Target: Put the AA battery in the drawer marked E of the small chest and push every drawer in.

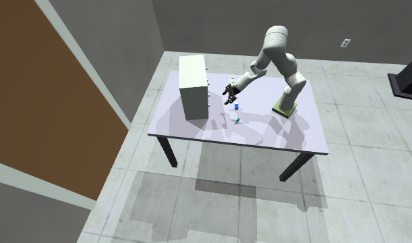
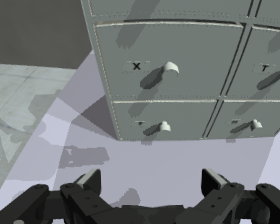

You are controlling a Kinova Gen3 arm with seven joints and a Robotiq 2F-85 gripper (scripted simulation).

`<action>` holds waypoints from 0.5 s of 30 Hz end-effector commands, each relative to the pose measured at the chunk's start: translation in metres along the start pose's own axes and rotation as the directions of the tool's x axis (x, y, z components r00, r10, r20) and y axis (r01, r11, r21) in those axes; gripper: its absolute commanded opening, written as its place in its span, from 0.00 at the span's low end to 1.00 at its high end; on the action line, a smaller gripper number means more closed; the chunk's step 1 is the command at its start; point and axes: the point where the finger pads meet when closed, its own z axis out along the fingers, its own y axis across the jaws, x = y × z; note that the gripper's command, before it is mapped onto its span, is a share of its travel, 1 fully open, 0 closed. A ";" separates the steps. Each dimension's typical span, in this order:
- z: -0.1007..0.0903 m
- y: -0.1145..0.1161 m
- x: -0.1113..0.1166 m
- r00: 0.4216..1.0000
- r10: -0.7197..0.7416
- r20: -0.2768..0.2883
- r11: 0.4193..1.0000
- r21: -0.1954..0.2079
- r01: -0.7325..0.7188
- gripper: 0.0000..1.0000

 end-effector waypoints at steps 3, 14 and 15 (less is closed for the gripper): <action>-0.002 -0.001 0.003 1.000 0.000 0.001 1.000 0.002 0.000 1.00; -0.006 0.000 0.003 1.000 -0.001 0.019 1.000 0.001 0.001 1.00; -0.006 0.000 0.003 1.000 -0.001 0.022 1.000 0.000 0.001 1.00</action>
